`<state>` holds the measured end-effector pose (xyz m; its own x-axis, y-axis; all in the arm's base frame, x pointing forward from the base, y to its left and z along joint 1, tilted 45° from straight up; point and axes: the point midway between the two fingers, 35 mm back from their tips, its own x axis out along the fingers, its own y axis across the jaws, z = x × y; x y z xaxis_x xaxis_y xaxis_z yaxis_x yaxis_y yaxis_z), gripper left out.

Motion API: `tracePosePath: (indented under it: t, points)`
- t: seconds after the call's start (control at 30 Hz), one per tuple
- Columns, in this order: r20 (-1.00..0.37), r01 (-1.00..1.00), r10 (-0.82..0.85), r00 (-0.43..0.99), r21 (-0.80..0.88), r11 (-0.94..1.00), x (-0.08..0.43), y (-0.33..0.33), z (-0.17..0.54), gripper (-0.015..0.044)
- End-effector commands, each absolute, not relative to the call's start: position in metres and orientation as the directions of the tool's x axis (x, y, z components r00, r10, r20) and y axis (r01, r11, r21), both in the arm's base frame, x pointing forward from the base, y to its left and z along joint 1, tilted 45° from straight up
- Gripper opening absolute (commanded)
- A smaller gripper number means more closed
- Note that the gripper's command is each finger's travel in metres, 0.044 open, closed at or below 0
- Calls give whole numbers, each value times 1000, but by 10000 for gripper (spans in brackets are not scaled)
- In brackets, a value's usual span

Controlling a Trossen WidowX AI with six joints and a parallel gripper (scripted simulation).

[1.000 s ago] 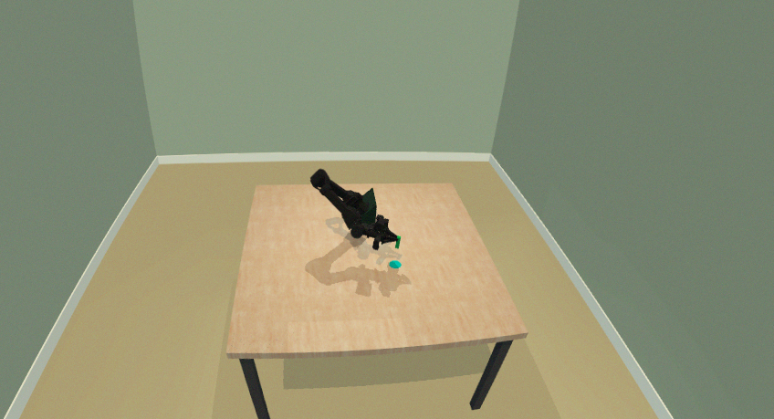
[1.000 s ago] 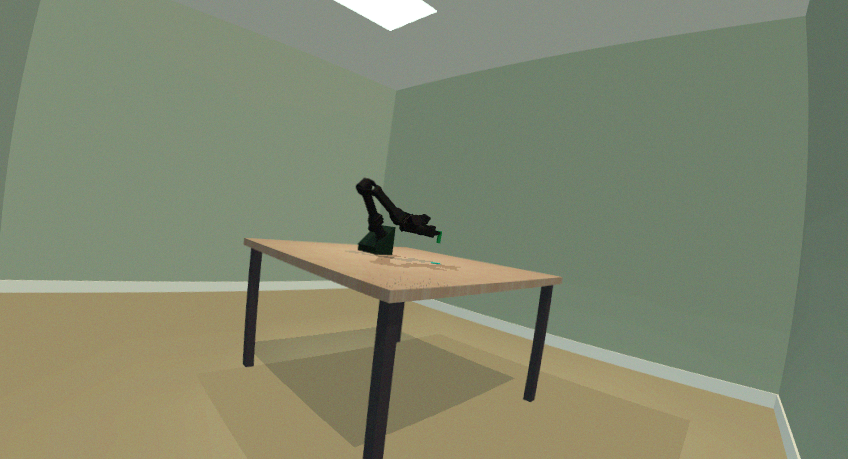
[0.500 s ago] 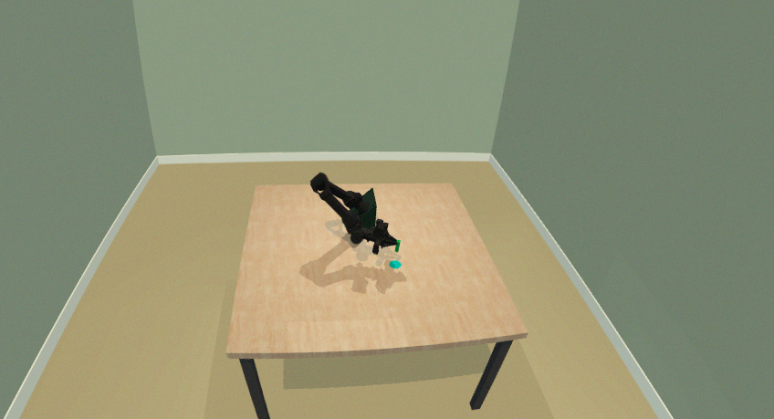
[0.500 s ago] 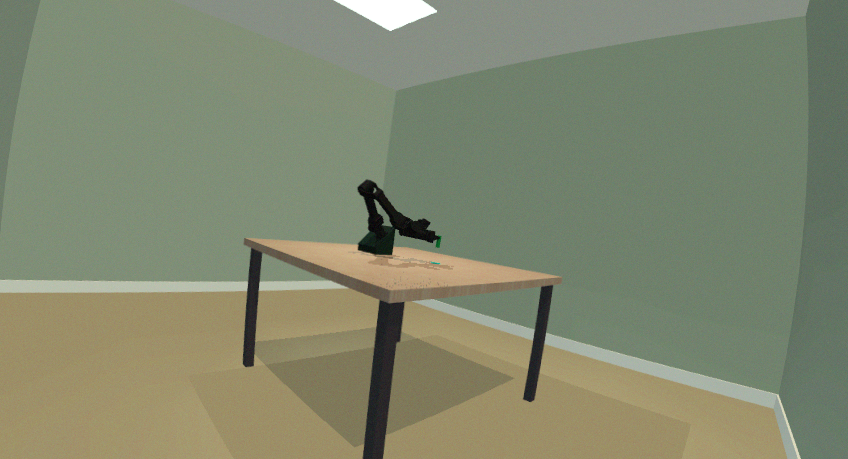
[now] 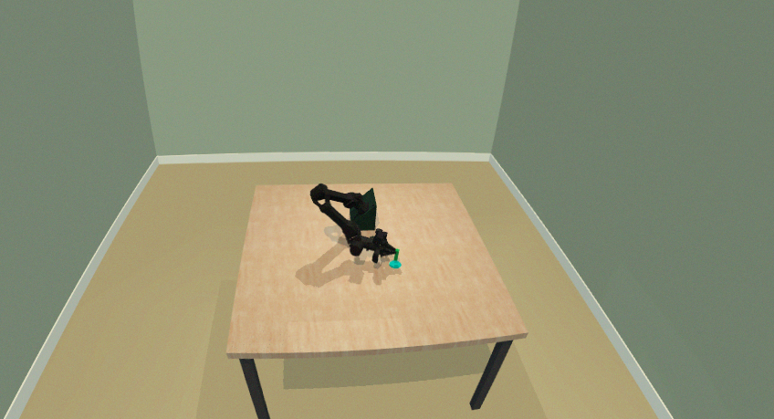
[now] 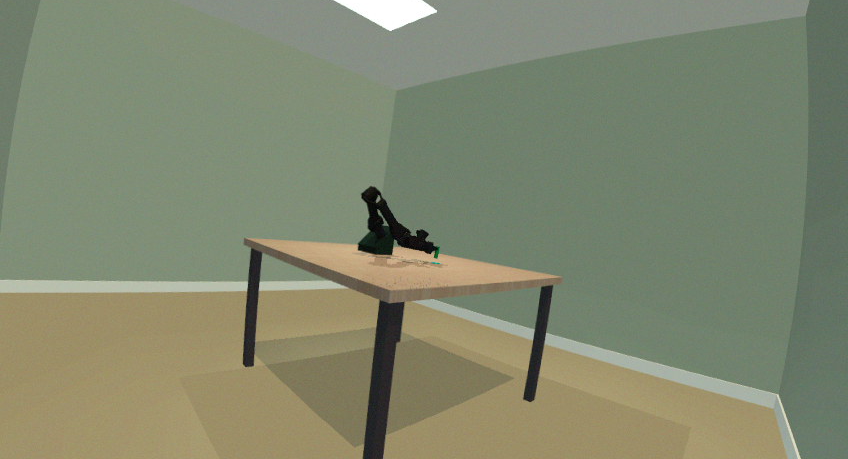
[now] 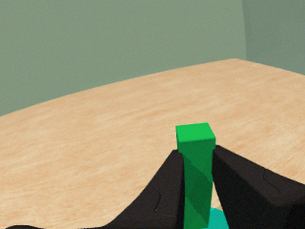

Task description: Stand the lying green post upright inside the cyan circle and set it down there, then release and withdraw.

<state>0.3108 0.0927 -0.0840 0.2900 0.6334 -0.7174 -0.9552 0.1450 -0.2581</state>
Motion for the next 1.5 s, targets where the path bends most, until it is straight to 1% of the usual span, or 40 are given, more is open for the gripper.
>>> tracePosePath:
  t: [0.0,0.2,0.57,1.03,1.07,1.47]
  points:
    - [-710,-951,638,298,-277,136,315,89,-87,23]
    - [-718,-955,633,290,-259,144,319,76,-101,23]
    - [-718,-955,633,290,-259,144,319,76,-101,23]
    - [-718,-955,633,290,-259,144,319,76,-101,390]
    - [-718,-955,633,290,-259,144,319,76,-101,400]
    - [-711,-952,637,297,-276,136,311,131,-44,400]
